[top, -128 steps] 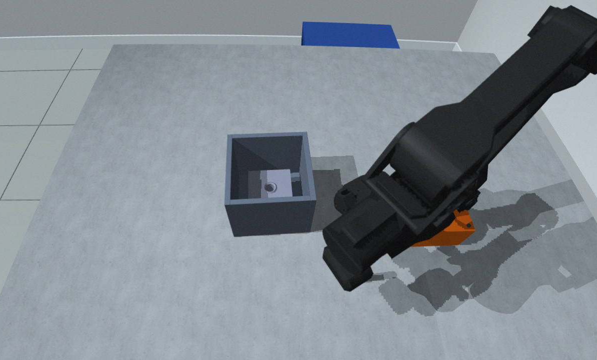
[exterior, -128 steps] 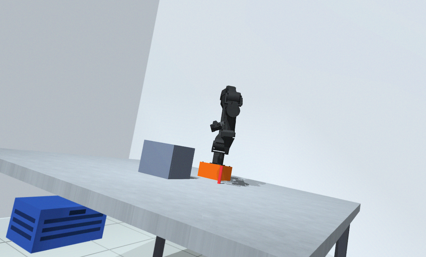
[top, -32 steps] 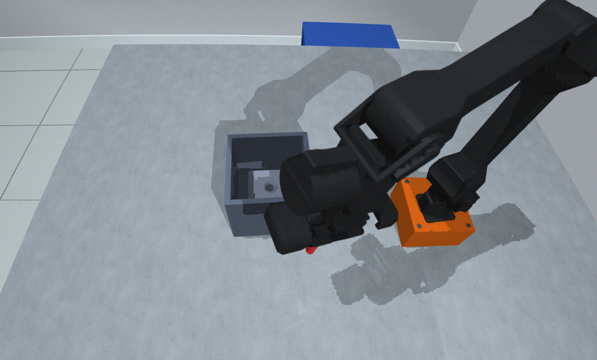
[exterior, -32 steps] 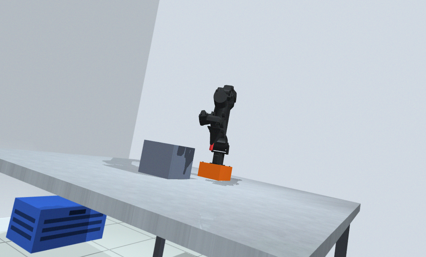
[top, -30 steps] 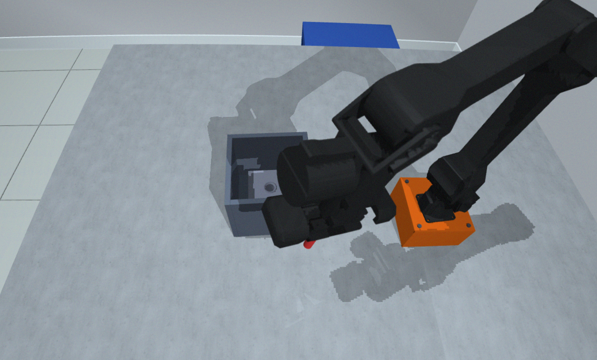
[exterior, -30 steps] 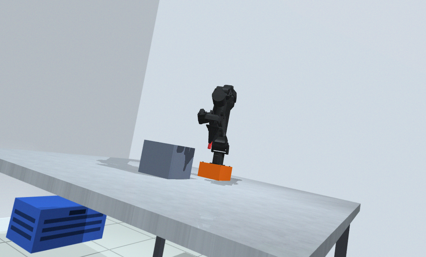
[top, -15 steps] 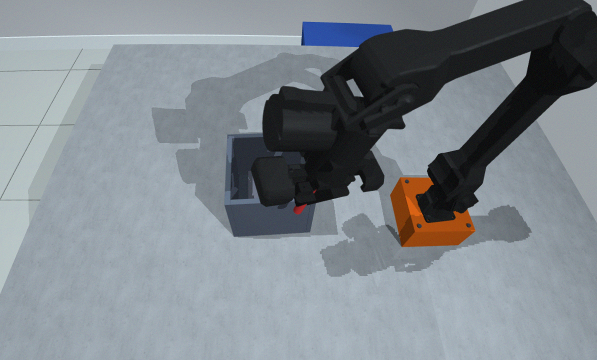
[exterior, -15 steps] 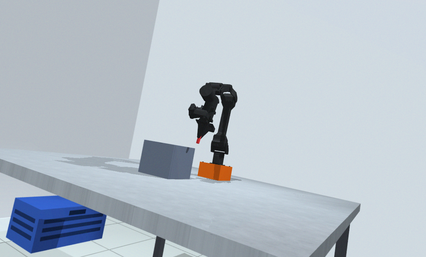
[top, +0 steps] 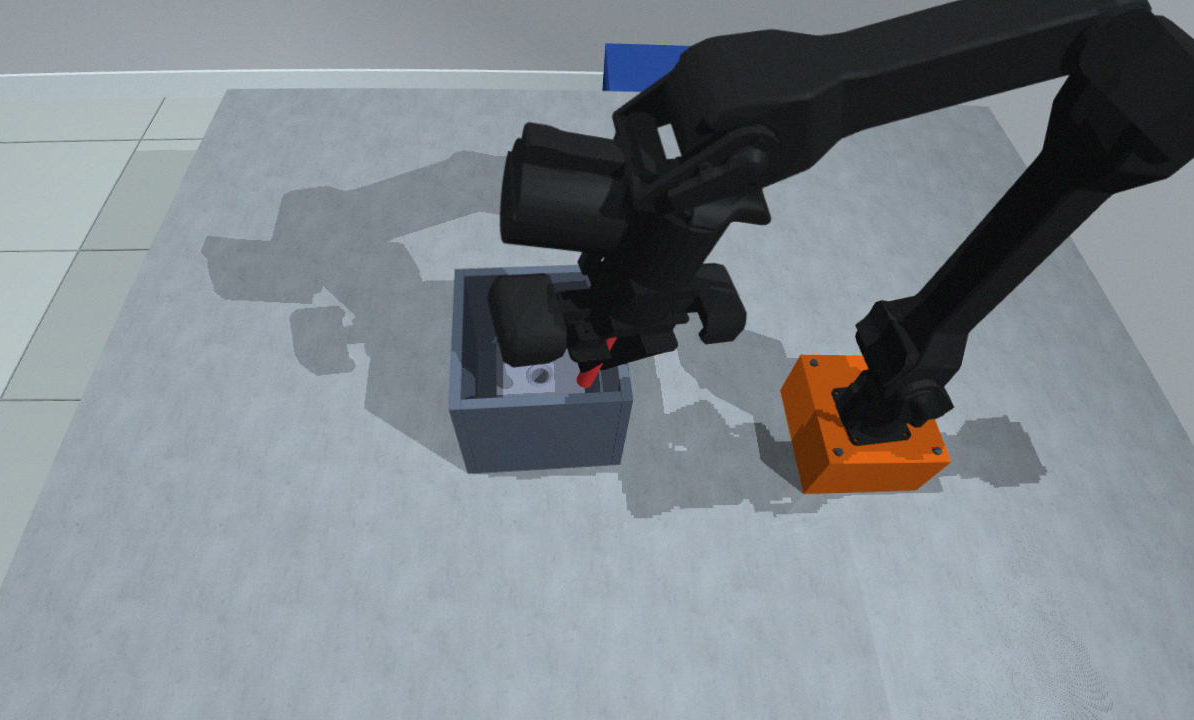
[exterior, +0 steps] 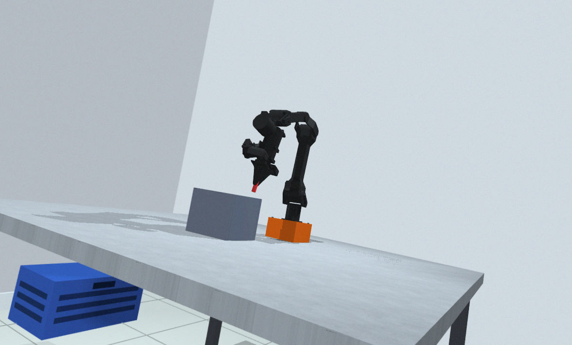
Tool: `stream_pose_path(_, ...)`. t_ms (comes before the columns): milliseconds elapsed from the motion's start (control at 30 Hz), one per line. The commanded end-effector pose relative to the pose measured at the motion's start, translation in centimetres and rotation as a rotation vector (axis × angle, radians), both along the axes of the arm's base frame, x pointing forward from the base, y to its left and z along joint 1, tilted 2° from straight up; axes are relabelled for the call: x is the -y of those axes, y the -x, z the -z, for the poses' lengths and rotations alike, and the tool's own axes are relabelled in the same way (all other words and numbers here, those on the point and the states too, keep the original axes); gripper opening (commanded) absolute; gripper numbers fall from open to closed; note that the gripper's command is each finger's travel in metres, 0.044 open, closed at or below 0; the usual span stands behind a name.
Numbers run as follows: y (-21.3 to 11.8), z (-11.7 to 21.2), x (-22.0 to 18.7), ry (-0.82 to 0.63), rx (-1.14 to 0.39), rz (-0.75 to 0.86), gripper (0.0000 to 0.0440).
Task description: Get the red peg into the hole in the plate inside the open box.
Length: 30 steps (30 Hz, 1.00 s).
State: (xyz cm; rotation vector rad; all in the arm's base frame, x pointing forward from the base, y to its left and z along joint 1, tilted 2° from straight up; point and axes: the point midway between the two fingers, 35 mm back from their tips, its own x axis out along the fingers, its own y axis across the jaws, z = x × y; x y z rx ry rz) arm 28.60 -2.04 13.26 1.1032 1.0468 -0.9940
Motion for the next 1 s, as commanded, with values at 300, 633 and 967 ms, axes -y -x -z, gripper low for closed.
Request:
stream_pose_path(300, -1.0, 0.8, 2.5, -0.001, -0.033, 0.002, 0.0000)
stream_pose_path(633, -1.5, 2.8, 4.5, -0.004, -0.064, 0.009, 0.0000)
stream_pose_path(967, -2.0, 5.2, 5.7, -0.020, -0.082, 0.010, 0.0000)
